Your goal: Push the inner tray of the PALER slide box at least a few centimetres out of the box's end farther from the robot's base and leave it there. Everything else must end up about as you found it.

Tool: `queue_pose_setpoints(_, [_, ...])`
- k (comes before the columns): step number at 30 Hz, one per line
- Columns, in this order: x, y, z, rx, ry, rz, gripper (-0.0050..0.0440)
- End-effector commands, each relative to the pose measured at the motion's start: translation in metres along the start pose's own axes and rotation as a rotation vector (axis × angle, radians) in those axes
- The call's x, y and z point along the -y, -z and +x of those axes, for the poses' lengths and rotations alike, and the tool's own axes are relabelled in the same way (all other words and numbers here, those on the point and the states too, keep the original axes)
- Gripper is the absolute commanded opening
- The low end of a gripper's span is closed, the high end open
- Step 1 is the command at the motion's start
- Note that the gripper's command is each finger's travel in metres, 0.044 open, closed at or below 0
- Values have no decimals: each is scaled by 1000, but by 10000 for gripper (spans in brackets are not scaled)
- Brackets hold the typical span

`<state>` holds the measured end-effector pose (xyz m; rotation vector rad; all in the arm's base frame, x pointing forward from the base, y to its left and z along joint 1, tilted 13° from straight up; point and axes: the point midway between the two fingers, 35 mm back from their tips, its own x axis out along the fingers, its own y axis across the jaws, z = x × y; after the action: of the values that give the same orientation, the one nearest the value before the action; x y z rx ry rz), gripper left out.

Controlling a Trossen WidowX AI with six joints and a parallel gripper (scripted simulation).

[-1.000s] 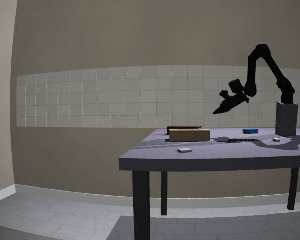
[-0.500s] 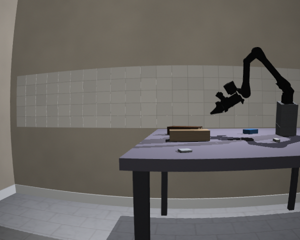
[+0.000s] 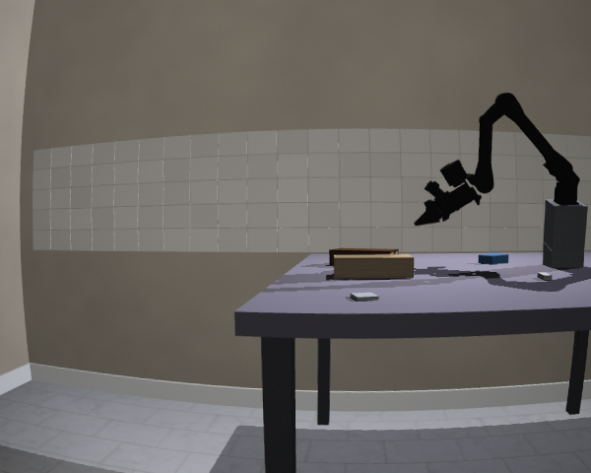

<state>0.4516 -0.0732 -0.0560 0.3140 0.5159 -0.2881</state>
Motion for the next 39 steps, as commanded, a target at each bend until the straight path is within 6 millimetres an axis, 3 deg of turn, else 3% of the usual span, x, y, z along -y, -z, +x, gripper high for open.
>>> queue_pose_setpoints(1, [-2, 2, 2, -6, -8, -2, -50])
queue_pose_setpoints(16, [-2, 2, 2, -6, -8, -2, -50])
queue_pose_setpoints(18, [-10, 0, 4, 11, -10, -5, -50])
queue_pose_setpoints(21, [-44, 5, 7, 51, -35, -33, -50])
queue_pose_setpoints(24, [-99, 17, 6, 115, -82, -65, -50])
queue_pose_setpoints(30, [-202, 55, -20, 233, -188, -82, -50])
queue_pose_setpoints(32, [-202, 55, -20, 233, -188, -82, -50])
queue_pose_setpoints(35, [-225, 67, -31, 259, -217, -77, -50])
queue_pose_setpoints(39, [-226, 75, -28, 260, -215, -91, -50])
